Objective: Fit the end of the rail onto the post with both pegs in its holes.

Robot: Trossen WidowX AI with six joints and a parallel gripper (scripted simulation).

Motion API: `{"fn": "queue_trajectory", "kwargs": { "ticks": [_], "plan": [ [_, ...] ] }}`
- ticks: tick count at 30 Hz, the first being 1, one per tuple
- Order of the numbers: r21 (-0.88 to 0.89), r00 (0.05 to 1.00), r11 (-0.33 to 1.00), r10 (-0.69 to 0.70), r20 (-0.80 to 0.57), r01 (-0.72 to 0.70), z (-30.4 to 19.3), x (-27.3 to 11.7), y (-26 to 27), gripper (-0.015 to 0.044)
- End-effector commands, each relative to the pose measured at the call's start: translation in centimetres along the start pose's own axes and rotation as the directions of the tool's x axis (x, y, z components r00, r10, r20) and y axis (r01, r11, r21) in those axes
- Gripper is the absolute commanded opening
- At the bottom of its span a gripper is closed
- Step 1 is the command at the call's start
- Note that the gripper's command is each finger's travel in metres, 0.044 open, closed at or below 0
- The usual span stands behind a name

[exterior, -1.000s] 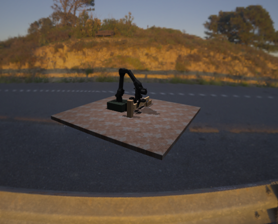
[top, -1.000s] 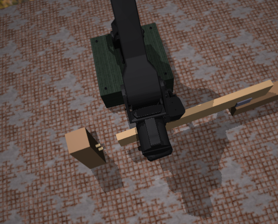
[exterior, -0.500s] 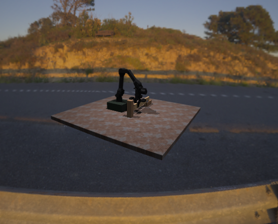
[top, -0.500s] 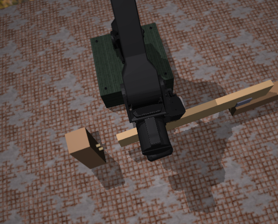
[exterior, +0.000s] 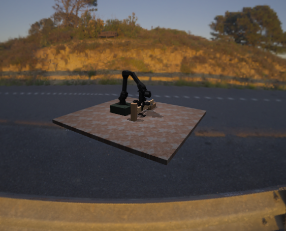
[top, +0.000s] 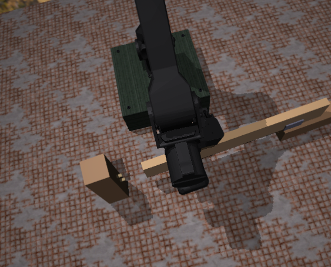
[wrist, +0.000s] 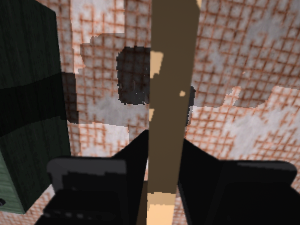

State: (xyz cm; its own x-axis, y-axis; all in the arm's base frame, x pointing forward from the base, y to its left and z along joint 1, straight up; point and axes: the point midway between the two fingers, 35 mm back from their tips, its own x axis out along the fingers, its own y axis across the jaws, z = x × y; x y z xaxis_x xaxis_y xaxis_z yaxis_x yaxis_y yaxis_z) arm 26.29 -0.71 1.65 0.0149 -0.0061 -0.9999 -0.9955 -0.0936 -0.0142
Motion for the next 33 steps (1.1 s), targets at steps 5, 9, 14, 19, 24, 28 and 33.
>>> {"fn": "queue_trajectory", "kwargs": {
  "ticks": [5, 9, 14, 19, 24, 28, 33],
  "plan": [
    [0.002, 1.000, 1.000, -0.004, 0.002, 0.004, 0.03, -0.27, 0.04, 0.0000],
    [0.002, 1.000, 1.000, -0.004, 0.002, 0.004, 0.03, -0.20, 0.05, 0.0000],
    [0.002, 1.000, 1.000, -0.004, 0.002, 0.004, 0.03, -0.08, 0.06, 0.0000],
    [0.002, 1.000, 1.000, -0.004, 0.002, 0.004, 0.02, -0.06, 0.07, 0.0000],
    [0.002, 1.000, 1.000, -0.004, 0.002, 0.004, -0.11, -0.05, 0.09, 0.0000],
    [0.002, 1.000, 1.000, -0.004, 0.002, 0.004, -0.23, -0.06, 0.10, 0.0000],
    [0.002, 1.000, 1.000, -0.004, 0.002, 0.004, -0.39, -0.10, 0.11, 0.0000]
  ]
}}
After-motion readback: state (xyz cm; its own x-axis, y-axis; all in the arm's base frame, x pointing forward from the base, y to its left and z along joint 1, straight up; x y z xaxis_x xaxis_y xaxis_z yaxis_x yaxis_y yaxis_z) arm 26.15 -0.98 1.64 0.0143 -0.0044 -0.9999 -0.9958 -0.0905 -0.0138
